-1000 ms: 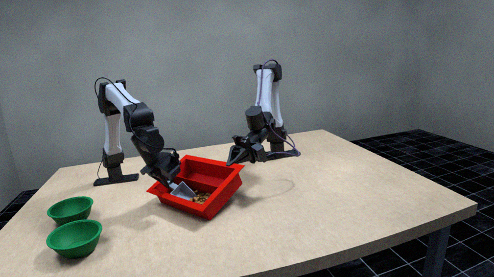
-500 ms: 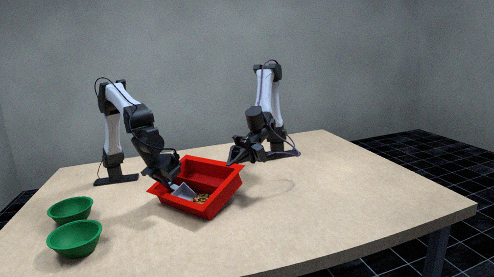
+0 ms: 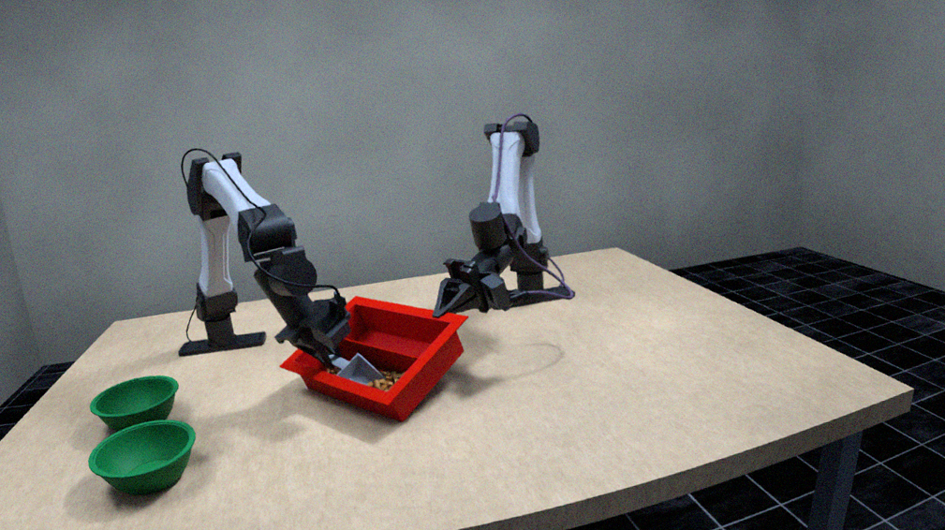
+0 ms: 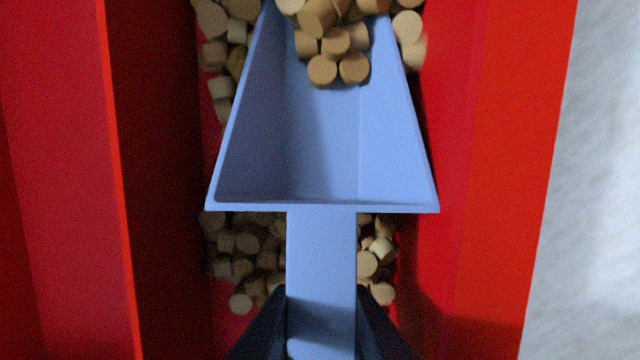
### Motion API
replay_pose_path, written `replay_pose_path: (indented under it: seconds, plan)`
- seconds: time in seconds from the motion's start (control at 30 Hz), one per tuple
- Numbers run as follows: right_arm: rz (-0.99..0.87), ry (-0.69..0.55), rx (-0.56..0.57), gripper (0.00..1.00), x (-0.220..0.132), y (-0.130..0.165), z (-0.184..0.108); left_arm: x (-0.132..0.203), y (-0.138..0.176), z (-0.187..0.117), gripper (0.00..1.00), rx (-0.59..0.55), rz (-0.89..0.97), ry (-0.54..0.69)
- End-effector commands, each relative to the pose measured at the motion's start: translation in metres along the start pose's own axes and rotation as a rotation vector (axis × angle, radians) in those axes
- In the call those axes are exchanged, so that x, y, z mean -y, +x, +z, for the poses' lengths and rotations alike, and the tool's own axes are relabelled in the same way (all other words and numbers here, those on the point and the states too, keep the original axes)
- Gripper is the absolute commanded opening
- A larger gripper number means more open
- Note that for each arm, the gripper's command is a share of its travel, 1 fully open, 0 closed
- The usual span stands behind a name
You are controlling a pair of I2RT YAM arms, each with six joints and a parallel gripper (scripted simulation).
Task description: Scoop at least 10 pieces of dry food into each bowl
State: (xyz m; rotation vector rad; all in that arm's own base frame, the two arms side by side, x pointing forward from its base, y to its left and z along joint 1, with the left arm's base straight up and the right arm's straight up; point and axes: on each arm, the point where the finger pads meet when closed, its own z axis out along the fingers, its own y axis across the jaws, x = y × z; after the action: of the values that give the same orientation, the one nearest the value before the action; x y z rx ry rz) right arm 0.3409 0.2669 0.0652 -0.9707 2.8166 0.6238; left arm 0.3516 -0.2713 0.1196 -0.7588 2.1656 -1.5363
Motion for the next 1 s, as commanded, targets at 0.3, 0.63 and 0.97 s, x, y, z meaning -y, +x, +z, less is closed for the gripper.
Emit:
replay_pose_path:
  seconds: [0.3, 0.63, 0.97]
  plan:
    - [0.01, 0.036, 0.089, 0.0, 0.009, -0.013, -0.001, 0.047, -0.001, -0.004, 0.0, -0.003, 0.057, 0.119]
    - [0.0, 0.034, 0.081, 0.0, 0.008, -0.024, 0.011, 0.047, -0.001, -0.004, 0.0, -0.003, 0.057, 0.119]
    - [0.001, 0.039, 0.092, 0.0, 0.011, -0.035, 0.014, 0.048, 0.001, -0.003, 0.0, -0.007, 0.058, 0.119]
